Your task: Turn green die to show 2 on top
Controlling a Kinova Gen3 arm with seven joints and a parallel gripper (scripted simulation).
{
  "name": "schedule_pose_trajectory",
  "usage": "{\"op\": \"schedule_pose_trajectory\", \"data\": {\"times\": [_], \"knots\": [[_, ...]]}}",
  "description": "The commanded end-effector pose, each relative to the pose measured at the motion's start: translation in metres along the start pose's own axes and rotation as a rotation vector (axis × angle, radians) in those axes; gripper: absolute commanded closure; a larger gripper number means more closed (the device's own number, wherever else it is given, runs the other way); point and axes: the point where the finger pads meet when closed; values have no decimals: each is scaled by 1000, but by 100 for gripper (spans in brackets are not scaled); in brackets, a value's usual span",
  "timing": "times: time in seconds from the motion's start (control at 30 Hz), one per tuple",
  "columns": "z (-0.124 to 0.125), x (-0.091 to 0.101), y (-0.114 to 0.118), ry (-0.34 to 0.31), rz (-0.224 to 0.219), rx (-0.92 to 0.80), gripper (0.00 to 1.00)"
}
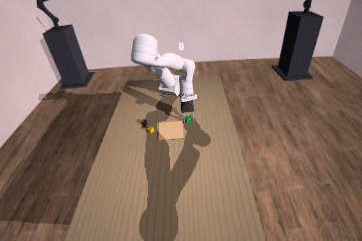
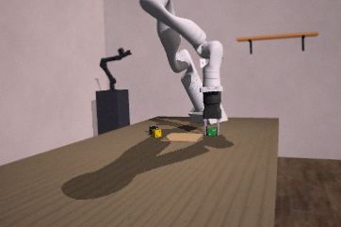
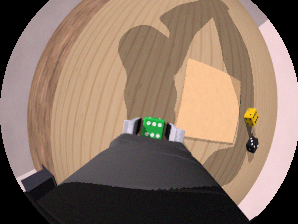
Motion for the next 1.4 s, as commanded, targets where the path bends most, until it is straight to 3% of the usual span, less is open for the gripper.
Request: {"op": "schedule_pose_trajectory", "data": {"times": [0.0, 0.23, 0.27, 1.37], "knots": [[0, 0, 0, 1, 1, 0, 13], [0, 0, 0, 1, 1, 0, 13], [0, 0, 0, 1, 1, 0, 43], [0, 0, 0, 1, 1, 0, 43]]}}
Point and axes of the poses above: the point where the finger pads meet when closed, its own x axis back along the fingers, its own y axis across the jaws, z = x × y, and after that the axes turned 8 degrees about x, right-handed
